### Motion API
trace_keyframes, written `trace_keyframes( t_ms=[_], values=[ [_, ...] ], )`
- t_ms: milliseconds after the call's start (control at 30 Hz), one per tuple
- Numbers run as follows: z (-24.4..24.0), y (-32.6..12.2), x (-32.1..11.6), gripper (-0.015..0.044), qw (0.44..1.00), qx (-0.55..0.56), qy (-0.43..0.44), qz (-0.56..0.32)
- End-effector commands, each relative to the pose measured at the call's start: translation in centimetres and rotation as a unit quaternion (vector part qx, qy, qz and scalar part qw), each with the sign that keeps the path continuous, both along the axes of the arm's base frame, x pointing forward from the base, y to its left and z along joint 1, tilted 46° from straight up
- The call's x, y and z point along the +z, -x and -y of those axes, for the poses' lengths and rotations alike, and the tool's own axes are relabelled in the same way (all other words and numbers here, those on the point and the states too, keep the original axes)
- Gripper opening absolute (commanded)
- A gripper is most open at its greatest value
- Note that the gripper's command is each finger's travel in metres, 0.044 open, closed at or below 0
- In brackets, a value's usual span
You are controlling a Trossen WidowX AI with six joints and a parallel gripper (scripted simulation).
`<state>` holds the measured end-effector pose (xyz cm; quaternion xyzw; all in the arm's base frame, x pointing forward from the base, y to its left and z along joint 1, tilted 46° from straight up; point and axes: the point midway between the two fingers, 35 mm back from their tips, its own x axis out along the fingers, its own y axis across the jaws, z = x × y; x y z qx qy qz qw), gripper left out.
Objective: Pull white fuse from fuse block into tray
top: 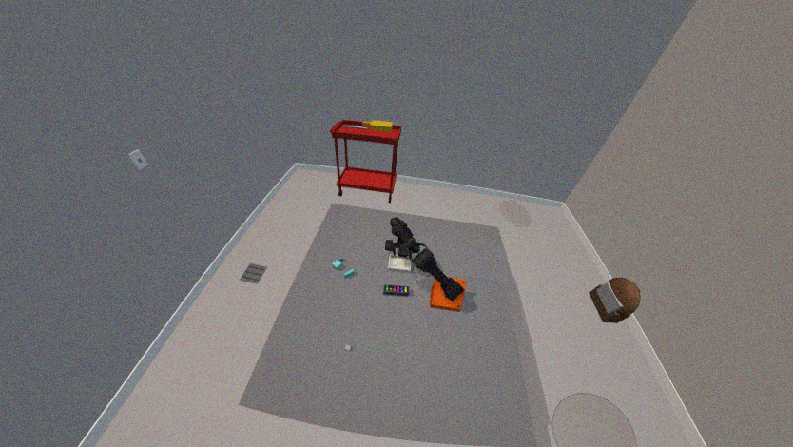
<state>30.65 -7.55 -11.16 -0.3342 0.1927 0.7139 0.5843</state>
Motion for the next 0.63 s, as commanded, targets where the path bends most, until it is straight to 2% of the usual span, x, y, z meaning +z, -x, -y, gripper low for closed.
trace_keyframes(
  t_ms=[0, 600],
  values=[
    [0.10, 0.07, 0.06, 0.0330, 1.000, 0.003, 0.001, 0.000],
    [0.00, 0.03, 0.02, 0.0330, 1.000, 0.001, 0.000, -0.001]
  ],
)
